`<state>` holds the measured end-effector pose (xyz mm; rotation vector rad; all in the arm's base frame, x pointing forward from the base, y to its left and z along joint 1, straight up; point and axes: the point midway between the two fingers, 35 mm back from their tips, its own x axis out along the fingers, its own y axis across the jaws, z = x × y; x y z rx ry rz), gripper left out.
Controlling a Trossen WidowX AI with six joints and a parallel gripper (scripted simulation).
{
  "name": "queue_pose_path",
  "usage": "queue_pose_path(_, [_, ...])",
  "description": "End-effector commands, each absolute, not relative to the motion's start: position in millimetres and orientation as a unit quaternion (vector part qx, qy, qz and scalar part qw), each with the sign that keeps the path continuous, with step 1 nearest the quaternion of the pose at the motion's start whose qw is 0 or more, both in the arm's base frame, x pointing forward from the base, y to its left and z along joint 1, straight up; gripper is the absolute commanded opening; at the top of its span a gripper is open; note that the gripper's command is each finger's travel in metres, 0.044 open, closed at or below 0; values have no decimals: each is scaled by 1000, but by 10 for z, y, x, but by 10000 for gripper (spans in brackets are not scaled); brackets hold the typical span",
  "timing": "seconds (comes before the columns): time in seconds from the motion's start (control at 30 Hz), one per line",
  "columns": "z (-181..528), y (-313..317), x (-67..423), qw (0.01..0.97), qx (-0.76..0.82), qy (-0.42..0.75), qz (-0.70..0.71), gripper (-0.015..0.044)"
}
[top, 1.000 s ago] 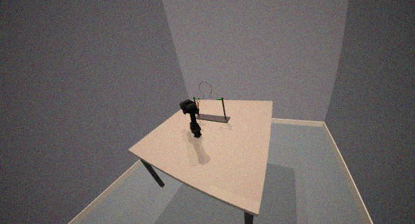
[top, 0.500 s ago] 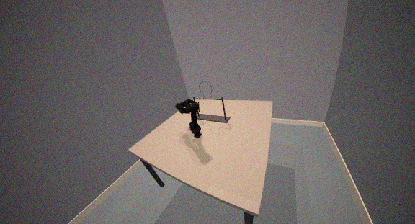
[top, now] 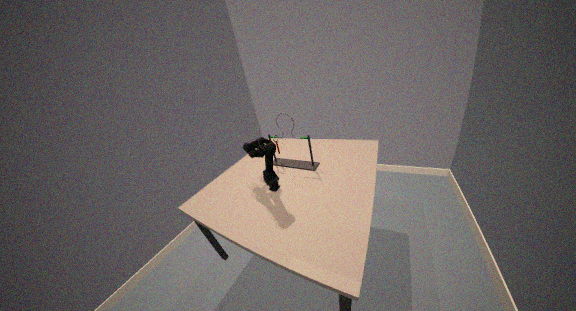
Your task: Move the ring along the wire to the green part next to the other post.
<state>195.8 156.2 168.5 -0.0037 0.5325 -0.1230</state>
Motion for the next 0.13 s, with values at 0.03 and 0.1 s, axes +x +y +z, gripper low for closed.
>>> queue_pose_path(0.03, [1698, 1556, 1961, 964, 0, 260, -63, 440])
queue_pose_path(0.1, [1698, 1556, 1961, 964, 0, 260, -63, 440])
